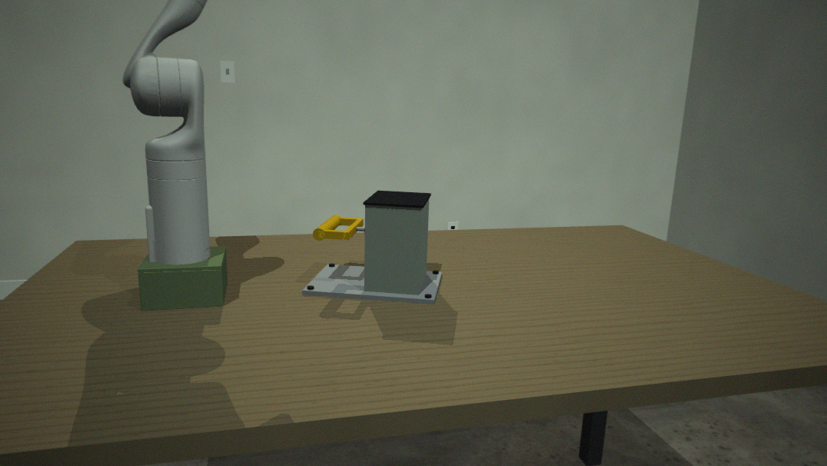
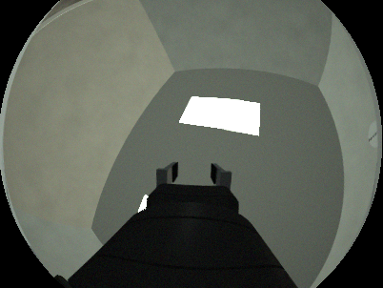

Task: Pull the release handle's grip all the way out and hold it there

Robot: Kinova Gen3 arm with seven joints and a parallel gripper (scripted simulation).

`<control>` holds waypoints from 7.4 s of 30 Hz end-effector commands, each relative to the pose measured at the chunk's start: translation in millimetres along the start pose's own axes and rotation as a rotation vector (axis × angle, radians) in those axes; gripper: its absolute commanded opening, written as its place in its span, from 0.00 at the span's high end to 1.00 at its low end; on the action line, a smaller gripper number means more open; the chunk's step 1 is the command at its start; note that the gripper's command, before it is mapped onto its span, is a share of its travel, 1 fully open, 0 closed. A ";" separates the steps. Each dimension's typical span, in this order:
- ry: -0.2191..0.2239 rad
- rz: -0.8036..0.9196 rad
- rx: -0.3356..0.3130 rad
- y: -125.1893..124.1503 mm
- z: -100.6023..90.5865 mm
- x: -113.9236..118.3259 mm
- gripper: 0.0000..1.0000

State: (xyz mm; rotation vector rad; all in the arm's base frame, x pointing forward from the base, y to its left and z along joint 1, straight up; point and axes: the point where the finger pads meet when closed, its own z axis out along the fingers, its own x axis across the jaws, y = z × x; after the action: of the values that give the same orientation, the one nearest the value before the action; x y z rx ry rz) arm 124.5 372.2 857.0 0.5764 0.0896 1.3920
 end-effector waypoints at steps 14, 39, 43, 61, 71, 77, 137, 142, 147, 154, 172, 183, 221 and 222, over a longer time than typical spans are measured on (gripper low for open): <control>-0.056 0.006 0.059 -15.2 -16.5 -12.2 0.00; -0.414 0.037 0.385 -96.0 -106.5 -96.1 0.00; -0.474 0.042 0.431 -108.4 -119.1 -109.8 0.00; -1.156 0.131 1.041 -268.0 -287.6 -265.5 0.00; -1.517 0.159 1.370 -351.6 -378.3 -350.6 0.00; -1.647 0.173 1.485 -381.3 -410.6 -380.8 0.00; -1.951 0.198 1.740 -446.6 -485.0 -451.5 1.00; -1.951 0.198 1.740 -446.6 -485.0 -451.5 1.00; -1.951 0.198 1.740 -446.6 -485.0 -451.5 1.00; -1.951 0.198 1.740 -446.6 -485.0 -451.5 1.00; -1.978 0.207 1.712 -447.0 -484.5 -451.8 1.00; -2.056 0.230 1.629 -448.1 -483.2 -452.5 1.00; -2.701 0.504 0.469 -455.7 -472.6 -461.1 1.00; -2.716 0.516 0.415 -455.9 -472.2 -461.5 1.00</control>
State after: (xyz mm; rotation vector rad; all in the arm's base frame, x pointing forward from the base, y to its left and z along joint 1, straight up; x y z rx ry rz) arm 255.5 67.0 128.9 2.4881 -1.9001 -0.0594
